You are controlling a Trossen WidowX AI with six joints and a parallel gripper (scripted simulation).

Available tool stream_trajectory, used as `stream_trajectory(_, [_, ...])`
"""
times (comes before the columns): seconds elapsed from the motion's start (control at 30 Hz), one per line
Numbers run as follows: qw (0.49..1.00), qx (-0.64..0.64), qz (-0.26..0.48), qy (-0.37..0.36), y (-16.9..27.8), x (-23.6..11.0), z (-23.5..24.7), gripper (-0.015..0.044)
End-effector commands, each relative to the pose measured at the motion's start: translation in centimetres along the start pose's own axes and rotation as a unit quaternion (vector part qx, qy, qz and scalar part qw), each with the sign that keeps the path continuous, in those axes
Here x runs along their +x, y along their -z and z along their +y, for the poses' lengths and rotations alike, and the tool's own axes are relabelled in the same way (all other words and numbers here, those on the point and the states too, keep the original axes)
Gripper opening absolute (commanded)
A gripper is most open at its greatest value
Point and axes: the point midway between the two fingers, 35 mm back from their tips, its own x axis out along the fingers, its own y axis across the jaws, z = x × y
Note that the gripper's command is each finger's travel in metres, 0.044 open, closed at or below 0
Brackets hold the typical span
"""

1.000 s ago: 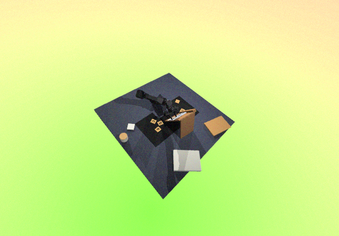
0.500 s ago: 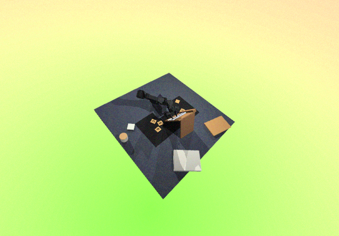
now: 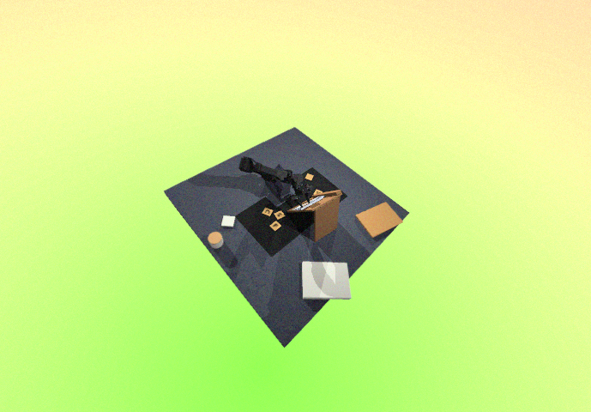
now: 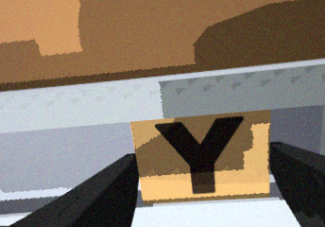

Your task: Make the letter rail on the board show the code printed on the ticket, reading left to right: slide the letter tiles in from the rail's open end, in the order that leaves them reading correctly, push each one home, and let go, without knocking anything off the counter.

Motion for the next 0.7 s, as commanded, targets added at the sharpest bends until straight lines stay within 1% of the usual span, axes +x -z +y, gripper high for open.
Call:
stream_trajectory(0.0, [1.000,0.002,0.001,0.002,0.0,0.0,0.3,0.0000])
stream_trajectory(0.67, [1.000,0.002,0.001,0.002,0.0,0.0,1.4,0.0000])
